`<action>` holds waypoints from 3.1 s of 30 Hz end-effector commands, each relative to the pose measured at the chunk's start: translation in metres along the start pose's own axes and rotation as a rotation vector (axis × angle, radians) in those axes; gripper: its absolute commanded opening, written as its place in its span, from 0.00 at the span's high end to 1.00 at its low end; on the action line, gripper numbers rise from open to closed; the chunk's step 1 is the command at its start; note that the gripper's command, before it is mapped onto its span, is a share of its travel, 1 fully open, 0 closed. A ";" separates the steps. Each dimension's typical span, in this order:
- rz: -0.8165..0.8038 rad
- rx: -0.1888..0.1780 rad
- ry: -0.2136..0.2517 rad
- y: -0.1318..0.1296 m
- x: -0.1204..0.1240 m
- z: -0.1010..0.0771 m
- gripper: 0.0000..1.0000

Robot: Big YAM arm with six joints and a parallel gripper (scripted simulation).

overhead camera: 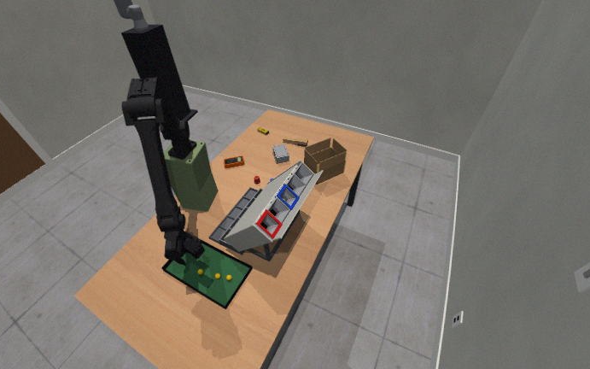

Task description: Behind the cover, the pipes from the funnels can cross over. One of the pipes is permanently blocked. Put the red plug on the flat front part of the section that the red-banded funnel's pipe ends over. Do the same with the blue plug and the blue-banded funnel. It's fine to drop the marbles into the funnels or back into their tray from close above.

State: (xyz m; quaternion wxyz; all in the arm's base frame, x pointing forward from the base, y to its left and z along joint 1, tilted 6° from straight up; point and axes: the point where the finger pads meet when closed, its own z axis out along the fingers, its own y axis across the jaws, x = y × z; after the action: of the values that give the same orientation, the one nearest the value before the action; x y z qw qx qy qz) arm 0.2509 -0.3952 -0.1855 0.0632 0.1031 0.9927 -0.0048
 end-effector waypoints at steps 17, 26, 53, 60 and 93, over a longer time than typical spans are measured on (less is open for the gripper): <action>0.002 0.011 -0.011 -0.007 -0.001 0.003 0.20; 0.001 0.012 -0.012 -0.006 -0.001 0.003 0.20; -0.040 -0.017 0.011 -0.008 -0.001 0.004 0.20; -0.034 -0.010 0.007 -0.008 -0.002 0.006 0.20; -0.047 -0.023 0.014 -0.006 0.000 0.089 0.20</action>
State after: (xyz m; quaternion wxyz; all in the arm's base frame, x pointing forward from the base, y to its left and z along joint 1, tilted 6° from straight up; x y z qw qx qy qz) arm 0.2522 -0.3988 -0.2518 0.0534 0.0778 0.9955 0.0083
